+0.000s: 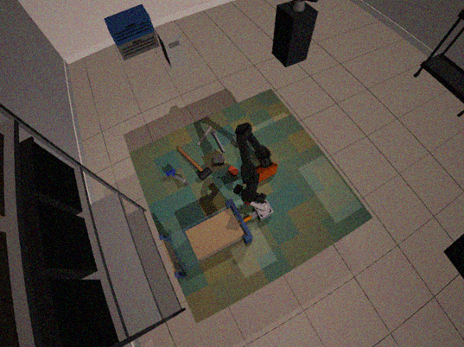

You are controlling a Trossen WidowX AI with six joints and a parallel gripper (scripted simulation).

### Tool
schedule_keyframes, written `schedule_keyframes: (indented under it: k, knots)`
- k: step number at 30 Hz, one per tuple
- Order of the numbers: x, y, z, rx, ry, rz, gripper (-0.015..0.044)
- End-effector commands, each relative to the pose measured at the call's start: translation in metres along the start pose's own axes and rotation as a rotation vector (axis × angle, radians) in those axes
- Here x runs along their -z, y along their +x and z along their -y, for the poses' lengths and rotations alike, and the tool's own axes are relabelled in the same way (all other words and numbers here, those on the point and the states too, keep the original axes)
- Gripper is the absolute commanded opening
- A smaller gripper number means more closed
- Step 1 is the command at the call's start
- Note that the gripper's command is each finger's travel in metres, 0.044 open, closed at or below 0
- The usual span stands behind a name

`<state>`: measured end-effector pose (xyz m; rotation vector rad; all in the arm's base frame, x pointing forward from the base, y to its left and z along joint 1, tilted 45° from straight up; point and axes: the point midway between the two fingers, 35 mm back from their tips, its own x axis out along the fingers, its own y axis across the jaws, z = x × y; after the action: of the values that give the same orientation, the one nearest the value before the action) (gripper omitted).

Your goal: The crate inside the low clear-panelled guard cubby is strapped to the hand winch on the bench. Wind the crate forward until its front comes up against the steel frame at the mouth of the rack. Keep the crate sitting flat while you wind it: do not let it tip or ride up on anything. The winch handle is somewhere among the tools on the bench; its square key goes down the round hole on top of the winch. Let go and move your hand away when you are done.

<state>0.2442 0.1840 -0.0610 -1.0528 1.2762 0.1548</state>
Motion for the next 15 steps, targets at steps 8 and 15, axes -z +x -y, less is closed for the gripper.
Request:
schedule_keyframes:
  k: [8,15]
  knots:
    - [-0.012,0.008,-0.001,0.000,0.006,0.002,0.0000]
    - [-0.019,0.011,-0.002,0.000,0.007,0.003,0.0000]
